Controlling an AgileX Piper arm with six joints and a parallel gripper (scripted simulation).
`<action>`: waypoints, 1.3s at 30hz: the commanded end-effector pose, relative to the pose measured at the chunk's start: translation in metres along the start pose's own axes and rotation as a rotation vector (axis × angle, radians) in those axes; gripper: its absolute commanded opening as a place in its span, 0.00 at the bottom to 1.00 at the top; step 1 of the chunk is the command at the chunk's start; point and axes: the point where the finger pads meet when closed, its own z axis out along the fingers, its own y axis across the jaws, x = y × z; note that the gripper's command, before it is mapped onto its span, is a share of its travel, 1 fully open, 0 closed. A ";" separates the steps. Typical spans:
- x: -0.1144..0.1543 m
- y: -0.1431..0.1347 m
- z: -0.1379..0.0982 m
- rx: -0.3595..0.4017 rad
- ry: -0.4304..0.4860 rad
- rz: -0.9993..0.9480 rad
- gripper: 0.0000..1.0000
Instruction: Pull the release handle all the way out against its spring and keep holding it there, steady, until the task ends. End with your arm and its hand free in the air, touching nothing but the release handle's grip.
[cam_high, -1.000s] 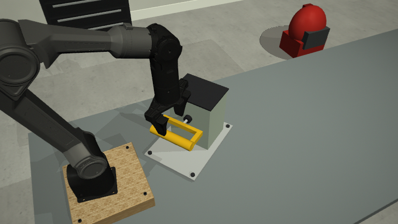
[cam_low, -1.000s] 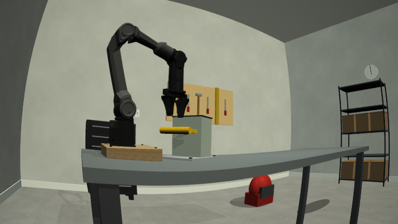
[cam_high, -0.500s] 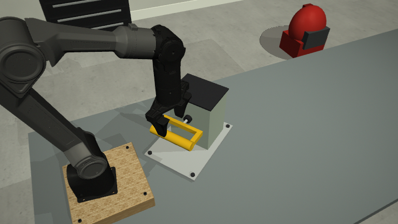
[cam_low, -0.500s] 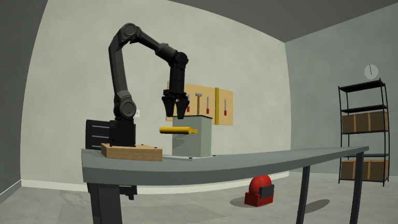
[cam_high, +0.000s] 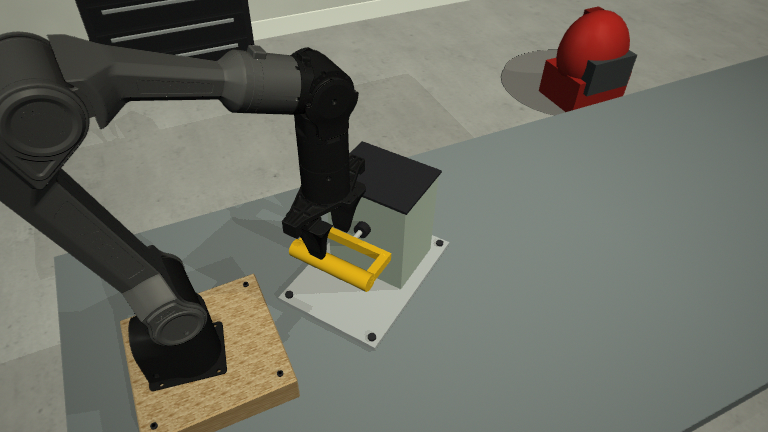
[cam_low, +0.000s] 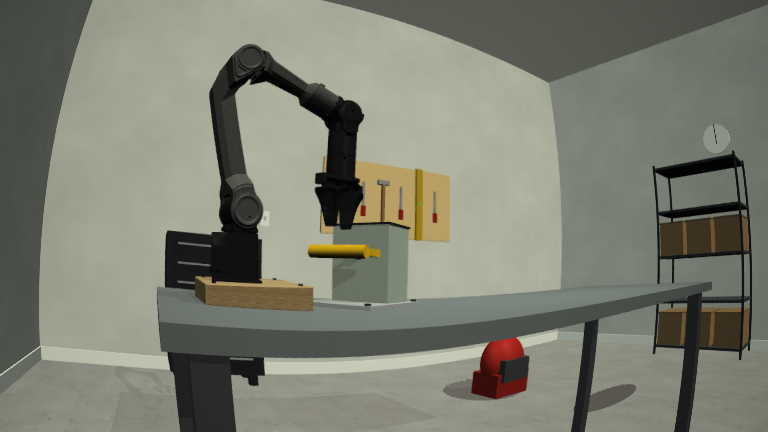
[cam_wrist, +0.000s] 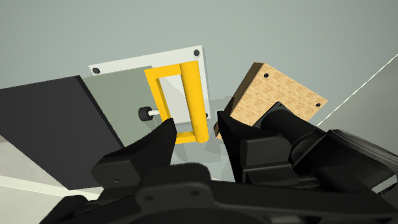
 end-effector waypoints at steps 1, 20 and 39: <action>0.000 0.000 0.000 0.000 0.002 0.000 0.00; 0.000 0.000 0.000 0.000 0.002 0.000 0.00; 0.000 0.000 0.000 0.000 0.002 0.000 0.68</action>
